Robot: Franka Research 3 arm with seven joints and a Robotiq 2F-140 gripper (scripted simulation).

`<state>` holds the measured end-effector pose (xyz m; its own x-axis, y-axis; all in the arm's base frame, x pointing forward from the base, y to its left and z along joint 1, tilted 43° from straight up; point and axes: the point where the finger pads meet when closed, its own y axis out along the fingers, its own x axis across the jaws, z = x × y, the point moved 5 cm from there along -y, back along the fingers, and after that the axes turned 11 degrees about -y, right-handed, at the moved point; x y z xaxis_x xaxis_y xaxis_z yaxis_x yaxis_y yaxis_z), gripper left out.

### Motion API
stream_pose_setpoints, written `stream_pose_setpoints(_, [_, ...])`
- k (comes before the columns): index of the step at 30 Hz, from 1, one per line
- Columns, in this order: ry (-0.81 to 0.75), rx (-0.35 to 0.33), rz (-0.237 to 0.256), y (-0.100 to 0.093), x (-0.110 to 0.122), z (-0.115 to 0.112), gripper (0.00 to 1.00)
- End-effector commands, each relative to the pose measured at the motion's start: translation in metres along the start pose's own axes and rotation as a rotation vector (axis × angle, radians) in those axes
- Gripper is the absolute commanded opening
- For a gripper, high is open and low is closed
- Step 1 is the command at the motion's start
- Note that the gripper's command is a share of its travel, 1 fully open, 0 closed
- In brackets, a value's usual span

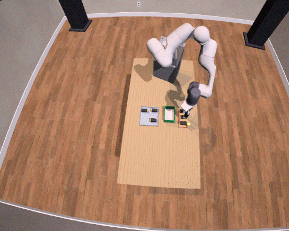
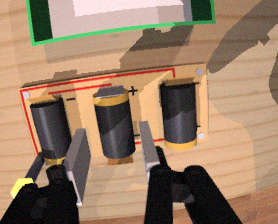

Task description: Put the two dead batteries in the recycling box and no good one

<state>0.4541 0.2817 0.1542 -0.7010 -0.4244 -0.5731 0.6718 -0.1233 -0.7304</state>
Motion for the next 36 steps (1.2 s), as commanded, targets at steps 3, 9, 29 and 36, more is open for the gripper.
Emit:
stream_pose_setpoints(3, [-0.005, 0.001, 0.002, 0.008, -0.001, 0.001, 0.29])
stream_pose_setpoints(9, [-0.005, 0.001, 0.002, 0.026, -0.001, 0.001, 0.29])
stream_pose_setpoints(29, [-0.005, 0.001, 0.002, 0.045, -0.001, 0.001, 0.29])
stream_pose_setpoints(36, [-0.005, 0.001, 0.002, 0.045, -0.001, 0.001, 0.16])
